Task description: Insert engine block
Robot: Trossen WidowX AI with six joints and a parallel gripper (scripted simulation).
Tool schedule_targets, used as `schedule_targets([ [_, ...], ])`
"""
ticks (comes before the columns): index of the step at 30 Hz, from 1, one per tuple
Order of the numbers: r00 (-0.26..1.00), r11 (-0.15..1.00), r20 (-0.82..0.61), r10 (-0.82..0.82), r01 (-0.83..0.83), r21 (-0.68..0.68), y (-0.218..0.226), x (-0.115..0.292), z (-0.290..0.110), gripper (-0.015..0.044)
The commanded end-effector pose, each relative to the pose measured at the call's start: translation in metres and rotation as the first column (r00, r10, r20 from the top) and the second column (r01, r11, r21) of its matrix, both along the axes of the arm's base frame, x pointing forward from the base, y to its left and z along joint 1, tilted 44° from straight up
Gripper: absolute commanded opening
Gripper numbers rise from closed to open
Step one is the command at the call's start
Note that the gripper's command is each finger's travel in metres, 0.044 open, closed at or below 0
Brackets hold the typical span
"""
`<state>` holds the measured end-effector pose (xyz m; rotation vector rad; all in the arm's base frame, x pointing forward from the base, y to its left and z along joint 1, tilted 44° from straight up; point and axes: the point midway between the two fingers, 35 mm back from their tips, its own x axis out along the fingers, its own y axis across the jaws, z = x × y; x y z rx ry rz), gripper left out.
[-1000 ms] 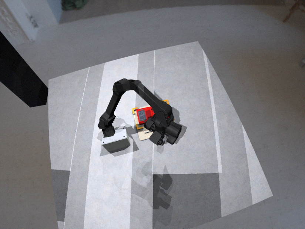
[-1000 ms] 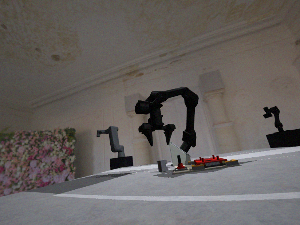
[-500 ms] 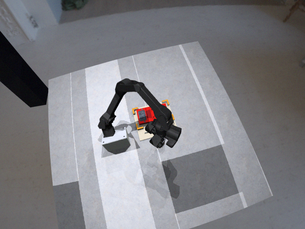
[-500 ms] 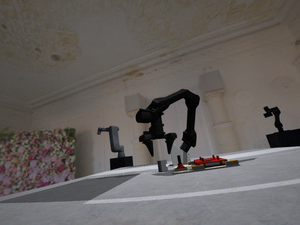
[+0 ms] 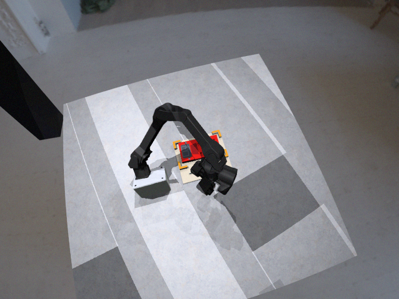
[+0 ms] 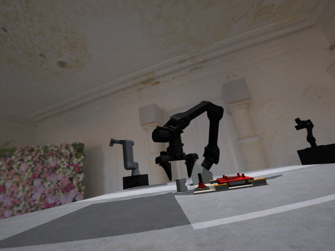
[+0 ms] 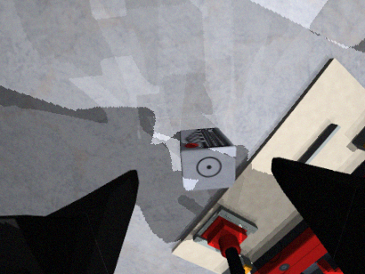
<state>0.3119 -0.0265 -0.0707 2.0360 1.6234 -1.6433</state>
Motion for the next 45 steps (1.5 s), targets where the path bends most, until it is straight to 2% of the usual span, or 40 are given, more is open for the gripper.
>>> schedule_targets([
  [1,1.0,1.0,-0.008,-0.005,0.005,0.005,0.005,-0.002,-0.005,0.044],
  [21,1.0,1.0,-0.008,-0.005,0.005,0.007,0.025,-0.007,-0.026,0.044],
  [32,1.0,1.0,-0.008,-0.005,0.005,0.007,0.025,-0.007,-0.026,0.0151],
  [38,1.0,1.0,-0.008,-0.005,0.005,0.007,0.025,-0.007,-0.026,0.0111],
  [42,1.0,1.0,0.007,0.001,-0.001,-0.001,0.022,-0.005,-0.025,0.0006],
  [45,0.999,1.0,0.037,0.014,-0.014,-0.019,0.016,-0.001,-0.023,0.0],
])
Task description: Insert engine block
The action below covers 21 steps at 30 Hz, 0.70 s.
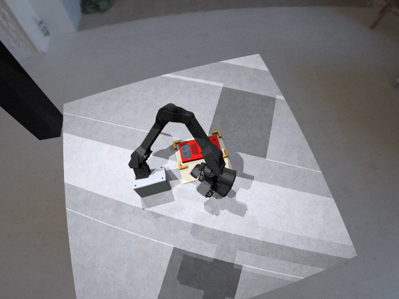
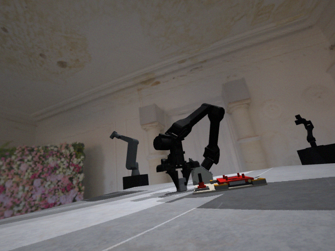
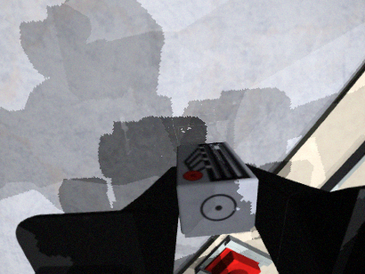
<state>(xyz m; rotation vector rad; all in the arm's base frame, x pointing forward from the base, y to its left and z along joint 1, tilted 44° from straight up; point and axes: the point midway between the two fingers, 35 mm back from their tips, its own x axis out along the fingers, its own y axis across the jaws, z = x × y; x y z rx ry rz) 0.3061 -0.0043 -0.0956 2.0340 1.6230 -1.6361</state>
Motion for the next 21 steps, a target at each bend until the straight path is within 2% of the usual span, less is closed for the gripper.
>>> schedule_targets([
  [1,0.999,1.0,0.037,0.014,-0.013,-0.021,-0.008,0.006,0.003,0.0],
  [21,1.0,1.0,0.015,0.003,-0.002,-0.018,-0.048,0.013,0.041,0.0],
])
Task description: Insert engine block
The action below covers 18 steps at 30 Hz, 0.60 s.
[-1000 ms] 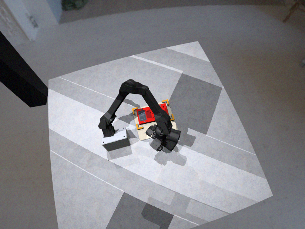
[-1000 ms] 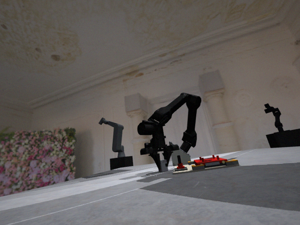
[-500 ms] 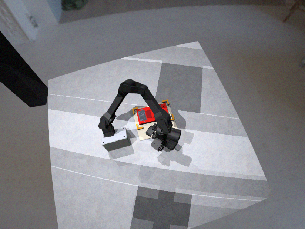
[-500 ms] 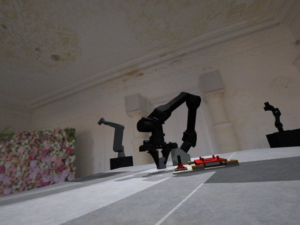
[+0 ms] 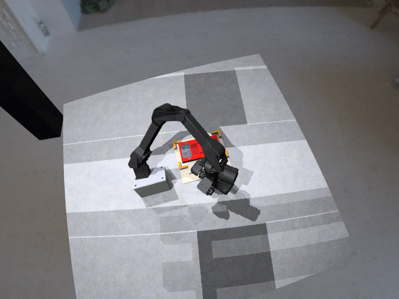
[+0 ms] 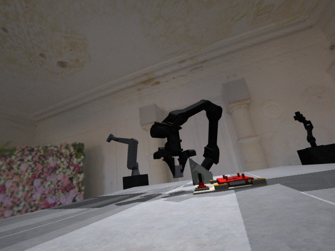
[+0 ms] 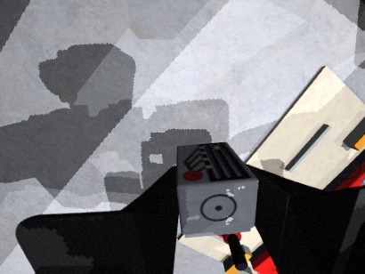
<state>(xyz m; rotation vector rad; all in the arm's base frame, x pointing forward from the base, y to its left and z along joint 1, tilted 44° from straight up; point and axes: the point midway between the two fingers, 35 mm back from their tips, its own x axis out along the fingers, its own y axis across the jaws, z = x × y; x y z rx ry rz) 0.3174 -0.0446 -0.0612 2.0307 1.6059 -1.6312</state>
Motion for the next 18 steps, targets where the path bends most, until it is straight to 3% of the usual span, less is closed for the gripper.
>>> schedule_targets([
  [1,1.0,1.0,0.005,0.001,-0.001,-0.004,-0.01,0.002,0.009,0.0],
  [18,1.0,1.0,-0.017,-0.008,0.008,0.01,-0.045,0.0,0.049,0.0],
])
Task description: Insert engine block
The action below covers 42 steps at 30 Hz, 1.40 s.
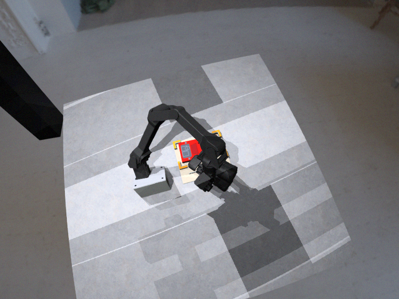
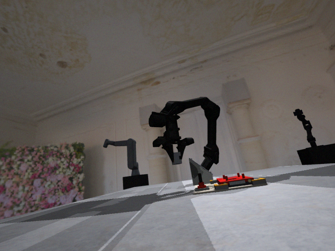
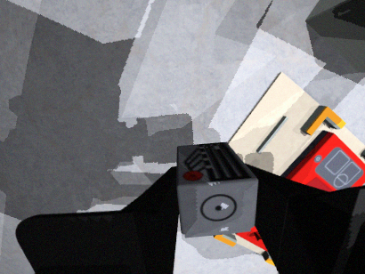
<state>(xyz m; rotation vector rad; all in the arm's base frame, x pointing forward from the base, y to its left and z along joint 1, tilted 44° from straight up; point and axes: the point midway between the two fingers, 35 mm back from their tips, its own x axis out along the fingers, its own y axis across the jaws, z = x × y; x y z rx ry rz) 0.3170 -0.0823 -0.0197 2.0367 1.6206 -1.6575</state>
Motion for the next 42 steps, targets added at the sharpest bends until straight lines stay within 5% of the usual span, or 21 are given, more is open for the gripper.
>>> schedule_targets([
  [1,1.0,1.0,0.004,0.002,-0.002,-0.002,-0.009,0.0,0.01,0.0],
  [22,0.999,0.999,-0.025,0.029,-0.03,-0.037,-0.005,-0.002,-0.005,0.0],
  [42,0.893,0.827,-0.364,0.264,-0.404,-0.392,0.014,0.011,-0.002,0.0],
])
